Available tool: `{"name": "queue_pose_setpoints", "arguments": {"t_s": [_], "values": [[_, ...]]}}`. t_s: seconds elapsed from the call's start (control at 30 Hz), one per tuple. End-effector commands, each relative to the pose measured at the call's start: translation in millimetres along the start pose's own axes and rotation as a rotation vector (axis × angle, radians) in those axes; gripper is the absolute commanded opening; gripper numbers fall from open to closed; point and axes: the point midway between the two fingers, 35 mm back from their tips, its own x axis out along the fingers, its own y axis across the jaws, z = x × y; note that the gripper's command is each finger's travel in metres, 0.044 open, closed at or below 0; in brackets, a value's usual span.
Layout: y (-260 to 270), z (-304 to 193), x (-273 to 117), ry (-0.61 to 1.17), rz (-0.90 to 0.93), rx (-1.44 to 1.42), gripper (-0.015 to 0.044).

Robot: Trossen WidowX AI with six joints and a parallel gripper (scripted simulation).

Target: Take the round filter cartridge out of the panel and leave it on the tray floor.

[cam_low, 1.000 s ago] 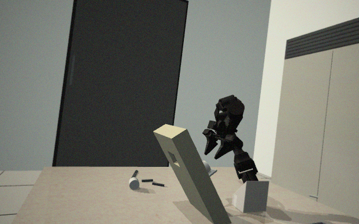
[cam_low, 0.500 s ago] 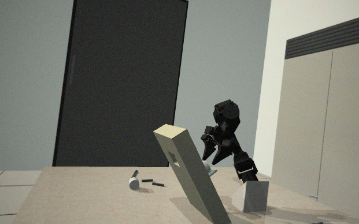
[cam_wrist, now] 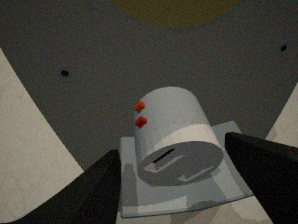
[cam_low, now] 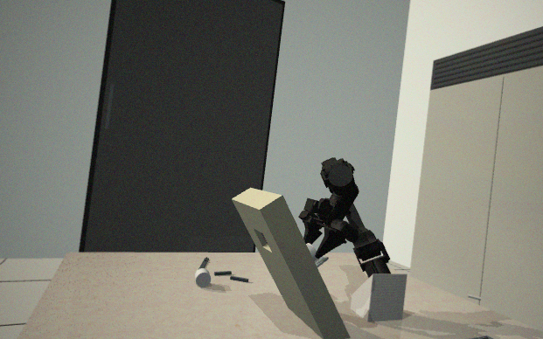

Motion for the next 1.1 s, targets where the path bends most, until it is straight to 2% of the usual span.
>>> {"name": "queue_pose_setpoints", "arguments": {"t_s": [0.0,0.07,0.37,0.6,0.83,1.07], "values": [[-1,0,5,-0.003,-0.005,-0.004,0.0305],[0,0,1,0.0,-0.001,0.0,0.0252],[0,0,1,0.0,-0.001,0.0,0.0192],[0,8,-2,0.0,-0.001,-0.001,0.0008],[0,23,-12,-0.001,-0.002,-0.004,0.0],[4,27,-46,0.001,0.006,-0.006,0.0]]}}
